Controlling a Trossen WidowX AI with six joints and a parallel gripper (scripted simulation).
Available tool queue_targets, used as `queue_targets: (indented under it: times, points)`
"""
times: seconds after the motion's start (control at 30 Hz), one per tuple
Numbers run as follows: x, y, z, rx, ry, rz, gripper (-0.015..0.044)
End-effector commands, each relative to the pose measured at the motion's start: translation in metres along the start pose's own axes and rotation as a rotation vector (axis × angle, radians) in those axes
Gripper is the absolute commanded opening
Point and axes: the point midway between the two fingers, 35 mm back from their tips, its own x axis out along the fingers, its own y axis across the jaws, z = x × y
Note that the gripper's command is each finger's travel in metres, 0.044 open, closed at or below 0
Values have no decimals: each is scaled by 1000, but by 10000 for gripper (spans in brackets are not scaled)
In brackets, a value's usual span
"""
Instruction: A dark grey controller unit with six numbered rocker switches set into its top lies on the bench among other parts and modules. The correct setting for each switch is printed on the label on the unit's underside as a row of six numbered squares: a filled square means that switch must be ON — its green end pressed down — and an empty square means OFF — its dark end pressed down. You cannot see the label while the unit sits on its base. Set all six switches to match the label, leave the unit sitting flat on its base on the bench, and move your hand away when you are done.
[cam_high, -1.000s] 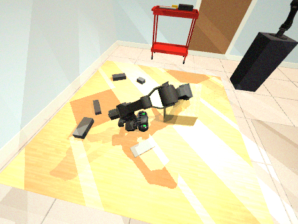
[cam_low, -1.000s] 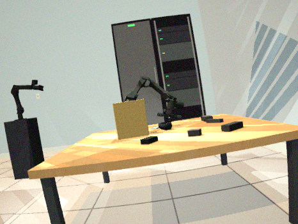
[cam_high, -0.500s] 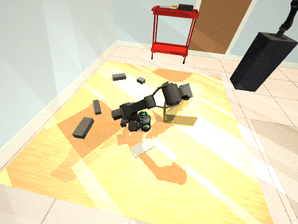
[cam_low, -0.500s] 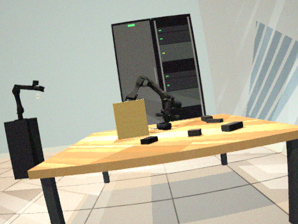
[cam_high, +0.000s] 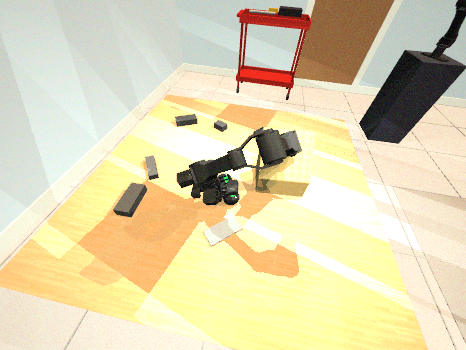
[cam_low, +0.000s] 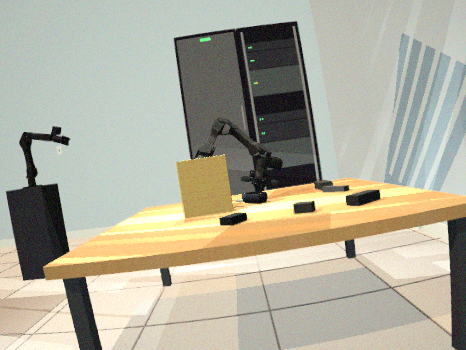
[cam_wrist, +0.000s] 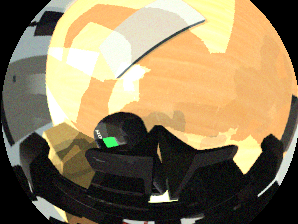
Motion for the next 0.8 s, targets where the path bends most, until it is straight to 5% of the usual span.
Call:
queue_targets:
  times: [0.0,0.17,0.33,0.77]
  points:
    - [-22,-20,-2,-3,6,-7,0]
    - [-58,-40,-4,4,7,10,0]
    - [-58,-40,-3,5,-2,-13,0]
    - [-62,22,-48,-258,35,-185,0]
